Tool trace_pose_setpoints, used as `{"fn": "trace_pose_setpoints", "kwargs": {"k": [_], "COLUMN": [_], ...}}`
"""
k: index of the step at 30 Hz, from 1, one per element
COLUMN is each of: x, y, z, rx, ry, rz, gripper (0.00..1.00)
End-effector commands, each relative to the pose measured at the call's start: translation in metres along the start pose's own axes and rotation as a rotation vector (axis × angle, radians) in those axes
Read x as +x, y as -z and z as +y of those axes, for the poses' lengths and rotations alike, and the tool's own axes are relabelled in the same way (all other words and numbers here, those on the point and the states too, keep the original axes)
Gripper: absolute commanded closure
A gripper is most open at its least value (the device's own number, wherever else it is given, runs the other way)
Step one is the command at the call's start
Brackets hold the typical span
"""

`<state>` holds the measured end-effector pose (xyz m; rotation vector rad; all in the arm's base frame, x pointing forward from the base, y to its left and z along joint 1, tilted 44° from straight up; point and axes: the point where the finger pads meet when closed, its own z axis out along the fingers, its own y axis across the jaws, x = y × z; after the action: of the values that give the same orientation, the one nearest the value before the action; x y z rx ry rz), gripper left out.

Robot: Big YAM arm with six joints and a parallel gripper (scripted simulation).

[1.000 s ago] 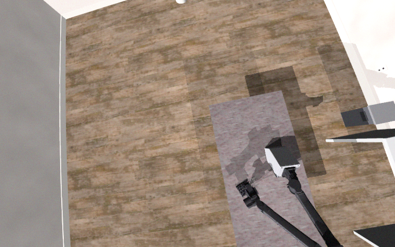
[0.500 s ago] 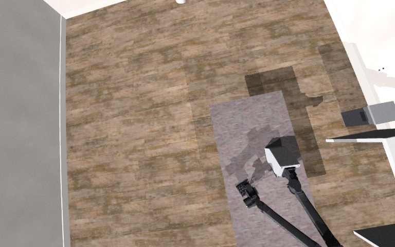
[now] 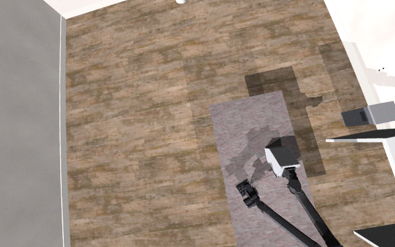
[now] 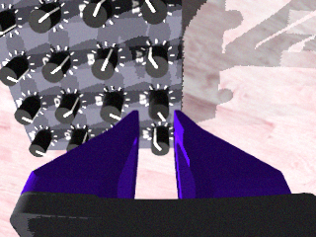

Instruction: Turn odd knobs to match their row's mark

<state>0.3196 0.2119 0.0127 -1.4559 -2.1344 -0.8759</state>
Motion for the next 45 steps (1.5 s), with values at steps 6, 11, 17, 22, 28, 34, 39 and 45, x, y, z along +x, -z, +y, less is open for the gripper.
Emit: {"fn": "trace_pose_setpoints", "kwargs": {"k": [6, 11, 17, 22, 28, 34, 39, 45], "x": [0.0019, 0.0019, 0.0019, 0.0019, 0.0019, 0.0019, 0.002, 0.0085], "y": [-0.0025, -0.0025, -0.0025, -0.0025, -0.0025, -0.0025, -0.0025, 0.0017], "z": [0.0006, 0.0006, 0.0006, 0.0006, 0.0006, 0.0006, 0.0006, 0.0023], "rx": [0.001, 0.001, 0.001, 0.001, 0.001, 0.001, 0.001, -0.011], "ry": [0.005, 0.005, 0.005, 0.005, 0.005, 0.005, 0.005, 0.013], "rz": [-0.002, -0.002, -0.002, -0.002, -0.002, -0.002, -0.002, -0.002], "gripper": [0.81, 0.81, 0.81, 0.81, 0.81, 0.81, 0.81, 0.81]}}
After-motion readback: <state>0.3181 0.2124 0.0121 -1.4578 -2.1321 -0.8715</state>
